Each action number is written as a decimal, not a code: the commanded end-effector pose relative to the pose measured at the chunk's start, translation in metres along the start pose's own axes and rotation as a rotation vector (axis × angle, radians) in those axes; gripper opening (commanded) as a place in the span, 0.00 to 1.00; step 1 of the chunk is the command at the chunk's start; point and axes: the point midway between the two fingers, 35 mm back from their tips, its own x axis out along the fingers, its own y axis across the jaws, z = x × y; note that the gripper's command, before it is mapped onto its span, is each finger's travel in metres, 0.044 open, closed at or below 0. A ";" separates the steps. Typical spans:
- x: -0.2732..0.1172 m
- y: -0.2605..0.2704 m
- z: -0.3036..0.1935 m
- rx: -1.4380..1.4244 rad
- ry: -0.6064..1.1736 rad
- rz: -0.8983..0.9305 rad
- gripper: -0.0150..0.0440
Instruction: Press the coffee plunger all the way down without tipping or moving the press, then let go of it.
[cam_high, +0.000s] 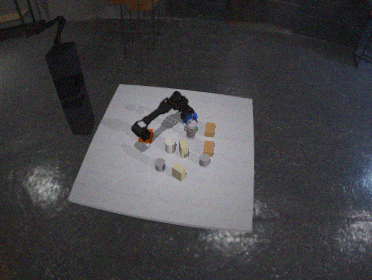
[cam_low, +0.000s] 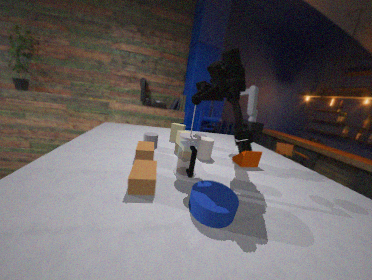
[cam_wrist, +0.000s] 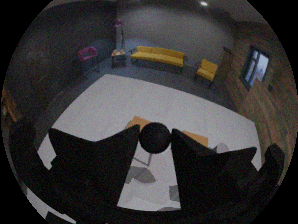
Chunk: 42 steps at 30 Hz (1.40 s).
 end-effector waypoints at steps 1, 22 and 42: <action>0.007 0.001 -0.010 -0.009 0.015 0.000 0.47; 0.028 0.003 -0.038 -0.009 0.016 0.001 0.47; 0.046 0.002 -0.065 -0.010 0.015 0.000 0.47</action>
